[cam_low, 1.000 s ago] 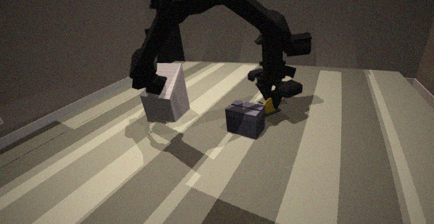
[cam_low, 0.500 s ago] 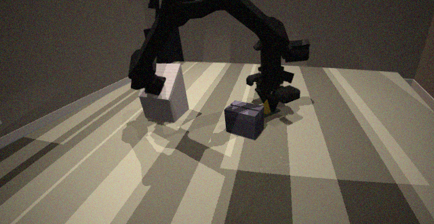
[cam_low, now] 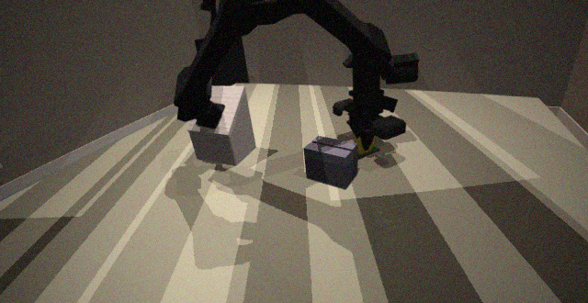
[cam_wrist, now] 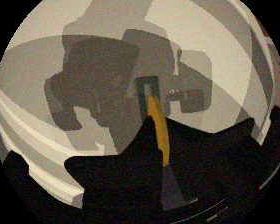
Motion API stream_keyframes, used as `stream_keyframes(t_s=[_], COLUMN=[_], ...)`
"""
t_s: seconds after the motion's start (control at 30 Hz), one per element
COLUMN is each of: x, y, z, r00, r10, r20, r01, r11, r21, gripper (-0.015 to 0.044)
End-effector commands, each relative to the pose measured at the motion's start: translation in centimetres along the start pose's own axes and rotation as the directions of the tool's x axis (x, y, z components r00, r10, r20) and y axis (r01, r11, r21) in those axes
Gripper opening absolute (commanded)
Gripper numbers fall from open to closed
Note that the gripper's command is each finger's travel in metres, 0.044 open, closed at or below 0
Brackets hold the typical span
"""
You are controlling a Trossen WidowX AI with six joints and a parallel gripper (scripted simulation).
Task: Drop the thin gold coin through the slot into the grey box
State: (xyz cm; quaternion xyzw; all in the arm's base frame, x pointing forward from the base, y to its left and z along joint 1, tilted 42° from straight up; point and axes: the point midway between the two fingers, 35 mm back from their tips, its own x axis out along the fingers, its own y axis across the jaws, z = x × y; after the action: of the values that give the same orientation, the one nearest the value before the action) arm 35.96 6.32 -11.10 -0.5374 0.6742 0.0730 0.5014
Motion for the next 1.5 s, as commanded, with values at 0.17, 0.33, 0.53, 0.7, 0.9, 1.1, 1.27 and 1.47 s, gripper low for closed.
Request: stream_keyframes(t_s=[0.17, 0.33, 0.53, 0.7, 0.9, 1.1, 1.27, 1.47], x=[-1.8, -3.0, -4.5, -5.8, -7.3, -8.9, -9.3, -9.3], y=[-0.1, -0.1, -0.1, -0.1, -0.1, -0.1, 0.0, 0.0], z=[0.2, 0.3, 0.3, 0.3, 0.2, 0.1, 0.0, 0.1], r00=[1.000, 1.000, 1.000, 1.000, 1.000, 1.000, 1.000, 1.000], r10=[-0.001, -0.001, 0.000, 0.000, 0.000, 0.000, 0.000, 0.000], r20=[-0.001, 0.000, 0.001, 0.001, 0.001, 0.000, 0.000, 0.000], r01=[0.001, 0.001, 0.000, 0.000, 0.000, 0.000, 0.000, 0.000], r11=[1.000, 1.000, 1.000, 1.000, 1.000, 1.000, 1.000, 0.976], r21=[0.000, -0.001, -0.001, -0.001, -0.001, -0.001, 0.022, 0.219], gripper=[0.0000, 0.0000, 0.0000, 0.0000, 0.0000, 0.0000, 0.0000, 0.0000])
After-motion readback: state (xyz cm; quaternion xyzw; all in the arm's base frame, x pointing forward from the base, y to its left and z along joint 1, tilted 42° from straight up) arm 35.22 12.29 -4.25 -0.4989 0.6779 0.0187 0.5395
